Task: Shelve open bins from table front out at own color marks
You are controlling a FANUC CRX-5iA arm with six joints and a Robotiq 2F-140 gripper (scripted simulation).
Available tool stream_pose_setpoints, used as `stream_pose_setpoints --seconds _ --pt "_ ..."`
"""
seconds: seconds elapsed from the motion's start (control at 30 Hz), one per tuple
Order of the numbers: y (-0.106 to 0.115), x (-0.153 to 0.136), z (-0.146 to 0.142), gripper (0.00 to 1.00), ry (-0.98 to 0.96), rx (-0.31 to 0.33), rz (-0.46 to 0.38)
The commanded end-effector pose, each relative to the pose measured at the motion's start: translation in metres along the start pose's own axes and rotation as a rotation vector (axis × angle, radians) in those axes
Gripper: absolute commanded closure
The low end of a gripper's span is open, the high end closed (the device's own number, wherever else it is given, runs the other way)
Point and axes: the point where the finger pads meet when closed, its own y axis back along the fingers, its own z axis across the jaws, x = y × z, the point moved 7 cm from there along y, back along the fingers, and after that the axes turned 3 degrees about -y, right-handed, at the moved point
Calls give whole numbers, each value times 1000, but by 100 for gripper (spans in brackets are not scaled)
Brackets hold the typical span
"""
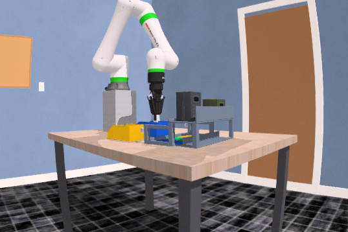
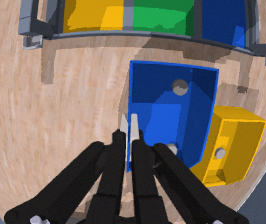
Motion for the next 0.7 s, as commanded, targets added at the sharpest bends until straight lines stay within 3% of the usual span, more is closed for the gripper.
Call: stream_pose_setpoints --seconds 0.0,0.67 --pt "-1 0 0 100 0 0 0" --pt "-7 0 0 100 0 0 0"
